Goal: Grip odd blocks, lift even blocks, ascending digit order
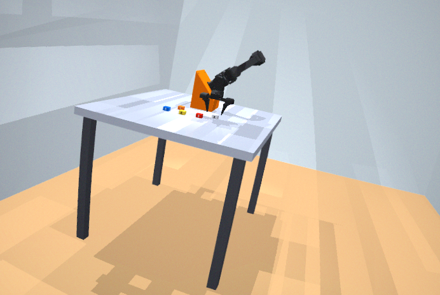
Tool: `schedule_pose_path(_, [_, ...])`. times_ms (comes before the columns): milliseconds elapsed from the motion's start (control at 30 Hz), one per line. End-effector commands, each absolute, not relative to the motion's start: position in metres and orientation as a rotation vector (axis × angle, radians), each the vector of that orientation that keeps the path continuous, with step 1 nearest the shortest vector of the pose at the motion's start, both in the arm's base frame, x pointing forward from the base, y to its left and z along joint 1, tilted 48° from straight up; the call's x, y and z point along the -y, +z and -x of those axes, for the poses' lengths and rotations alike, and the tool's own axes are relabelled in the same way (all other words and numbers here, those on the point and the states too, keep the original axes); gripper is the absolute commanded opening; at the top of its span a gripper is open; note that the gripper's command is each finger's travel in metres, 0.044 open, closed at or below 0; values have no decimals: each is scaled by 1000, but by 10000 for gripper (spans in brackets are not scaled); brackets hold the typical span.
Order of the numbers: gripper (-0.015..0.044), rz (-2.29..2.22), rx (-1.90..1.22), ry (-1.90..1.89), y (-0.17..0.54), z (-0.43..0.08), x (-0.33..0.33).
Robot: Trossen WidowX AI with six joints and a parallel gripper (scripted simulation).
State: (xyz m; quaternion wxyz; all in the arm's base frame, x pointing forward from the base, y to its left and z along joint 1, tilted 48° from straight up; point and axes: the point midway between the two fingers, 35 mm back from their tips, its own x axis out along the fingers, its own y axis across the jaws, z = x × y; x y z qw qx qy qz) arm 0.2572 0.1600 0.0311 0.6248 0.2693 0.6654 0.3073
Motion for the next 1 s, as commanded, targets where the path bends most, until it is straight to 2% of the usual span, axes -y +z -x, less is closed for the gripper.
schedule_pose_path(0, [400,-626,-1541,703,24,-253,-165])
schedule_pose_path(233, [400,-627,-1541,704,19,-252,-172])
schedule_pose_path(600, [120,-627,-1541,704,19,-252,-172])
schedule_pose_path(967, [120,-627,-1541,704,19,-252,-172])
